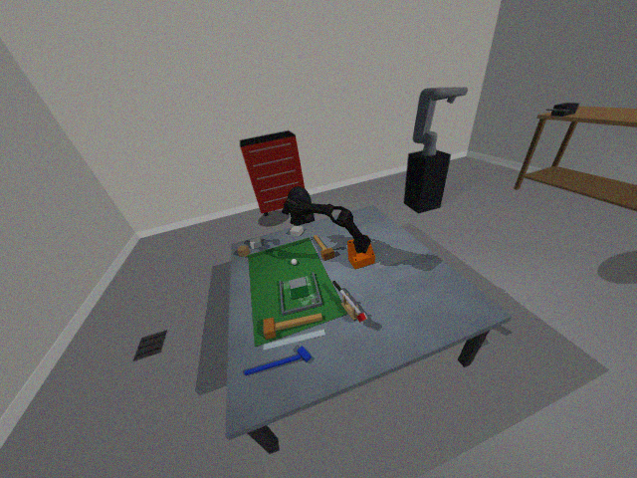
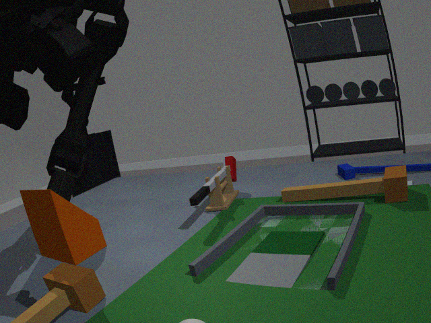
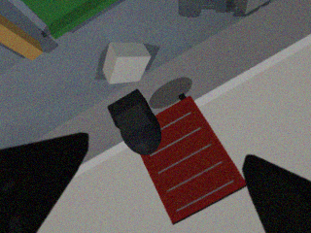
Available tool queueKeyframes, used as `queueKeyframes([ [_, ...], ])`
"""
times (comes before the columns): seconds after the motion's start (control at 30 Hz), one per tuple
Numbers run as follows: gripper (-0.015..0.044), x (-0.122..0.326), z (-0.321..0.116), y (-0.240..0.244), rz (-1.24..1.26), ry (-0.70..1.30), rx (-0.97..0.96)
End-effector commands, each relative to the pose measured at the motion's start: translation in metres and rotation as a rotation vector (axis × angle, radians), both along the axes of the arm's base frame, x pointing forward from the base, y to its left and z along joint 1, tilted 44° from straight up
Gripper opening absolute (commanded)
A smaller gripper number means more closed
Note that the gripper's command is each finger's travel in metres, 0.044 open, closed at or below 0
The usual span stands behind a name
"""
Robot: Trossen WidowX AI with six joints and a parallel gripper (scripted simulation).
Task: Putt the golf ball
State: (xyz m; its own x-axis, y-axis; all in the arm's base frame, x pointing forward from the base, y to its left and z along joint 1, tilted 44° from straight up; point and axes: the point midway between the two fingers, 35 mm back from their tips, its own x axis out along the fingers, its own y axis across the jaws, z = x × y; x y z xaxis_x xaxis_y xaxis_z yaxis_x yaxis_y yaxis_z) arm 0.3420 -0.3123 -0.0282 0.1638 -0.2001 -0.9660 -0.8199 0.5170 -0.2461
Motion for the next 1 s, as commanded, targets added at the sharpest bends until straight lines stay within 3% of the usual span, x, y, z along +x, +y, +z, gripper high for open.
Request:
queueKeyframes([
  [0.0,0.0440,0.011,0.017,0.061,0.117,-0.030,0.125],
  [0.3,0.0440,0.012,0.062,0.206,0.404,-0.090,0.426],
  [0.63,0.0440,-0.044,0.121,0.358,0.703,-0.117,0.821],
  [0.87,0.0440,-0.105,0.167,0.436,0.848,-0.112,1.098],
  [0.97,0.0440,-0.111,0.173,0.443,0.859,-0.110,1.124],
])
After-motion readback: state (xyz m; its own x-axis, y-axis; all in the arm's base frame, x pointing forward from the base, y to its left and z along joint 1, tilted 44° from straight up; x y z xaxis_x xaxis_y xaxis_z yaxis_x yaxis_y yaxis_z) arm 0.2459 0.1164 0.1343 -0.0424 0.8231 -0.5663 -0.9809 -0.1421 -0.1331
